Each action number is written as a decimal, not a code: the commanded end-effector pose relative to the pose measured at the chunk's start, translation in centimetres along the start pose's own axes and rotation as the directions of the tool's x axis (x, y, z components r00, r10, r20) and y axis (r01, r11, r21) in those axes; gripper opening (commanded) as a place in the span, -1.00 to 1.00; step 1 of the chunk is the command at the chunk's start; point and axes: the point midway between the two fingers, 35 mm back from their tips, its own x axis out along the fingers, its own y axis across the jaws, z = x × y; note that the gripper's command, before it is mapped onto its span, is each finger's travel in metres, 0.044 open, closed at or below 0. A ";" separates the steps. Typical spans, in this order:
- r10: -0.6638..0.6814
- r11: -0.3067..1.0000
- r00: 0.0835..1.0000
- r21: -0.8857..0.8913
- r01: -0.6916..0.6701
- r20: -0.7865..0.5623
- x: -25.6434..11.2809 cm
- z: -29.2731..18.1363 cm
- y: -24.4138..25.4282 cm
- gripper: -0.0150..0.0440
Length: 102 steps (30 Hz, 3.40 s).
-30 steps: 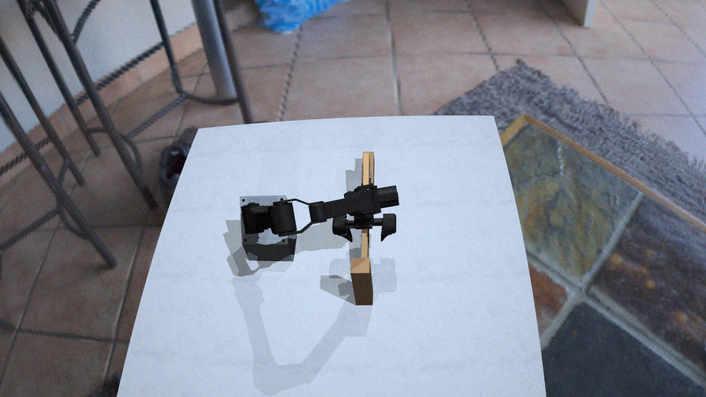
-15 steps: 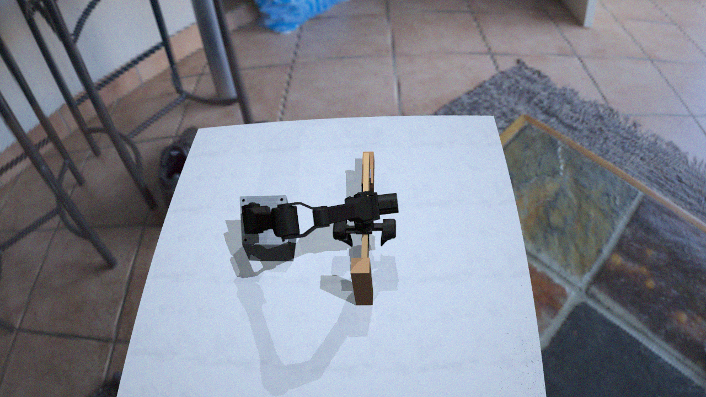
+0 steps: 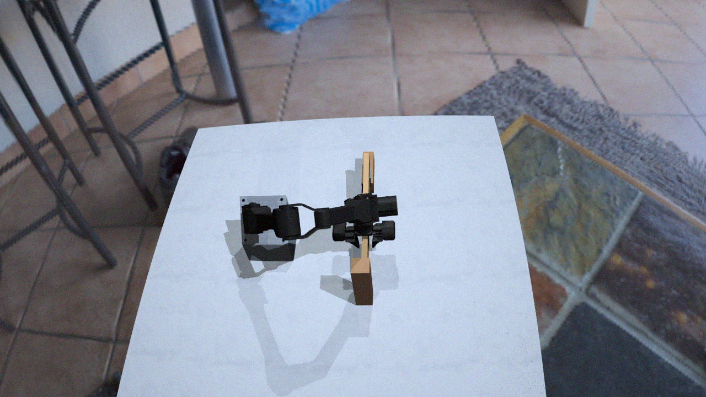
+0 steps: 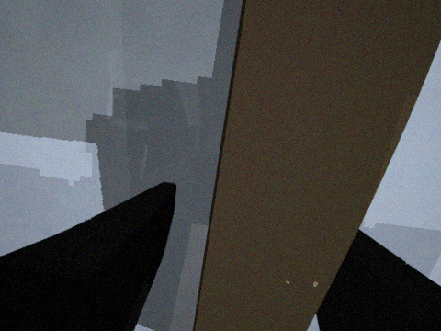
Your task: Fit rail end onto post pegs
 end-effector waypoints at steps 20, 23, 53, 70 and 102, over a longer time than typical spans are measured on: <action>0.000 1.000 1.000 -0.006 0.000 -0.003 0.1 0.0 0.0 -0.49; 0.000 1.000 1.000 -0.006 0.000 -0.003 -0.1 0.0 0.0 -0.49; 0.000 1.000 1.000 -0.006 0.000 -0.003 -1.6 0.0 -0.2 -0.49; 0.000 1.000 1.000 -0.005 0.000 -0.002 -2.4 0.0 -0.2 -0.49; 0.000 1.000 1.000 -0.005 0.000 -0.001 -4.0 0.1 -0.2 -0.49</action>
